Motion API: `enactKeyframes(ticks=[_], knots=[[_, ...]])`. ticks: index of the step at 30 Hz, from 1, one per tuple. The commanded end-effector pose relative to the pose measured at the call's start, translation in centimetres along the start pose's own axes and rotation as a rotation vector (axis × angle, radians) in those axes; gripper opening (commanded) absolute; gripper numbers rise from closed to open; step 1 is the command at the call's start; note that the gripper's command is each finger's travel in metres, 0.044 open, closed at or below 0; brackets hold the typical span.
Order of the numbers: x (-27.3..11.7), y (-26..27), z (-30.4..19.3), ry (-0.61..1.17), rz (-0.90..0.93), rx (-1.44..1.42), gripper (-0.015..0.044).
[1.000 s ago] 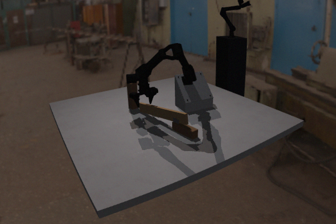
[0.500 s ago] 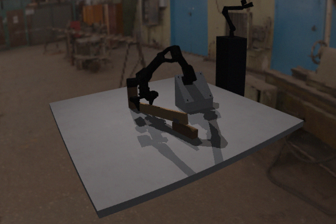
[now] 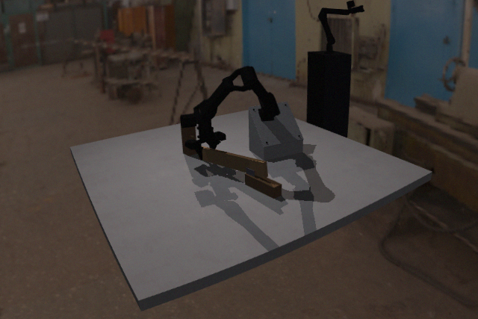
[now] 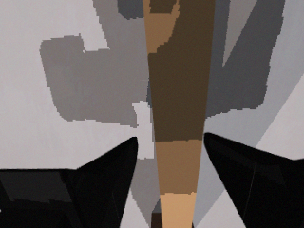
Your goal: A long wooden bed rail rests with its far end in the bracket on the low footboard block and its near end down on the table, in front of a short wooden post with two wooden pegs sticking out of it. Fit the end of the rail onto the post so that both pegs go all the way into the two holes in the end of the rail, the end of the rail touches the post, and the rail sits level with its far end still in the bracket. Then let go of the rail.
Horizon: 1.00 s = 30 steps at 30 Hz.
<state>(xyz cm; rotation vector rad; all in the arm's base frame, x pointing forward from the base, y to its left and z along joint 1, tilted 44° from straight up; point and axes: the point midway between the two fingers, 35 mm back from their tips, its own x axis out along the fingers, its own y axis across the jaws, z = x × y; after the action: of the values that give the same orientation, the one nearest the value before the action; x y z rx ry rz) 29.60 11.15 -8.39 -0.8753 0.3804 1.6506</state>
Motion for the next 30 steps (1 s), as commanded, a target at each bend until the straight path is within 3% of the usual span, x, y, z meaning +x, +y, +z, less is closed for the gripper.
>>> enactKeyframes(ticks=[1, 5, 14, 30], knots=[[0.14, 0.08, -0.01, -0.004, 0.001, 0.006, 0.0177], [0.14, 0.08, -0.01, -0.004, 0.001, 0.006, 0.0073], [0.14, 0.08, -0.01, -0.004, 0.001, 0.006, 0.0000], [-0.16, 0.08, -0.05, -0.004, 0.001, 0.006, 0.0000]])
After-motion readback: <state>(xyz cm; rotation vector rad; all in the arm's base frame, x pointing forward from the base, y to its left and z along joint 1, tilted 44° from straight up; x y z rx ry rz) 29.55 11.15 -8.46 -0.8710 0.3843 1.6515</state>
